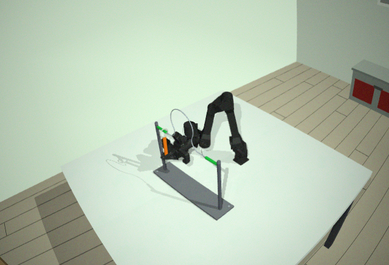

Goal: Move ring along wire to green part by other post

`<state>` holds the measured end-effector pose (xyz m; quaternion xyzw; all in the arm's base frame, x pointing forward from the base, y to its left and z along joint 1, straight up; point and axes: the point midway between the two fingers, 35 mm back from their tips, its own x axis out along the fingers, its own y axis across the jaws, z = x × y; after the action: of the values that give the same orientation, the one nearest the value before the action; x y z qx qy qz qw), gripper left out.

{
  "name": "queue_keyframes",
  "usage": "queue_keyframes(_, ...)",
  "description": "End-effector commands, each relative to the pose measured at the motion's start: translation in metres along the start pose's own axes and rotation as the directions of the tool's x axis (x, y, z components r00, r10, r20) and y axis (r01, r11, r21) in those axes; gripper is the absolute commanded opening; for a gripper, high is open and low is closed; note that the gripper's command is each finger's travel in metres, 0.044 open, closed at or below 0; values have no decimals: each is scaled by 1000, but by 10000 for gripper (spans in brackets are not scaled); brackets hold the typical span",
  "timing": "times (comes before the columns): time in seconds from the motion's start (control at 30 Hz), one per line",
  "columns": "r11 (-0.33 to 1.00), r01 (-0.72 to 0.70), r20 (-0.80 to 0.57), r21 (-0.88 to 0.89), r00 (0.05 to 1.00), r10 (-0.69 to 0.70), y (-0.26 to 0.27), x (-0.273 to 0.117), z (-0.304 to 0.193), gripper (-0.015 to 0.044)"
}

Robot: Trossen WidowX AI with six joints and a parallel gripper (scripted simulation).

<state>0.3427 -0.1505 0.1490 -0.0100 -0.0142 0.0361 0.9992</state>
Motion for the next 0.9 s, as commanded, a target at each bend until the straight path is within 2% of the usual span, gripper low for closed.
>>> queue_keyframes(0.0, 1000, 0, 1, -1, 1000, 0, 0, 0, 0, -150)
queue_keyframes(0.87, 1000, -1, 3, 7, 1000, 1, 2, 0, 12, -150)
